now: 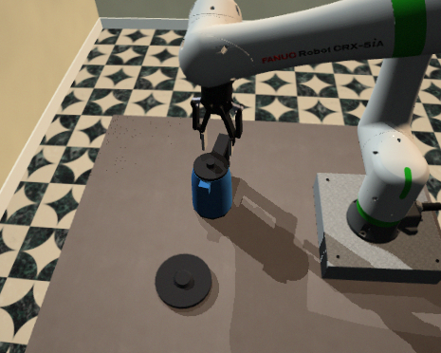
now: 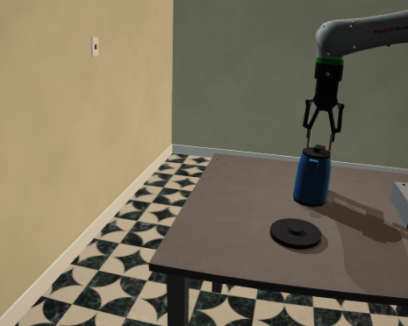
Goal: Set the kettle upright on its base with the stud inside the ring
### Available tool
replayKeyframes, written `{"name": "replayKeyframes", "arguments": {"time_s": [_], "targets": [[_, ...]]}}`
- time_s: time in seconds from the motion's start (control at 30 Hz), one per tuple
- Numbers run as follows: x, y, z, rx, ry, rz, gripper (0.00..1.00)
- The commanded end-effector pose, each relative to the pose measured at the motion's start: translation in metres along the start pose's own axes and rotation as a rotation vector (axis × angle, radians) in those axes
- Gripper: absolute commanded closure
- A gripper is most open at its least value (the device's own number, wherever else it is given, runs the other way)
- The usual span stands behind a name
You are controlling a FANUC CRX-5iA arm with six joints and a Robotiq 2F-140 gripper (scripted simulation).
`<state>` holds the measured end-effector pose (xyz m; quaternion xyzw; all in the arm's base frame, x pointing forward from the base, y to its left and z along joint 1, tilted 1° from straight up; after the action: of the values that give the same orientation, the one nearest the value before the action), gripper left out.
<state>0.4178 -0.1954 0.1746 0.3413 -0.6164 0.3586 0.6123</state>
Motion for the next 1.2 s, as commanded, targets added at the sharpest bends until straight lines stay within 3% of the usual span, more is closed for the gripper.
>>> {"name": "replayKeyframes", "arguments": {"time_s": [0.0,0.77,1.17], "targets": [[-0.002,0.0,0.0,0.0,0.0,0.0,0.53],[-0.044,0.0,0.0,0.0,0.0,0.0,0.53],[-0.048,0.0,0.0,0.0,0.0,0.0,0.53]]}}
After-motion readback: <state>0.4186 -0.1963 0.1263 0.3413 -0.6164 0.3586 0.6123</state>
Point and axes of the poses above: the point where the finger pads meet when closed, its own x axis back along the fingers, its own y axis across the jaws, z = x × y, the point moved 4 cm from there along x, back along the fingers, and after that the axes turned 12 degrees about -x, right-handed, at the moved point
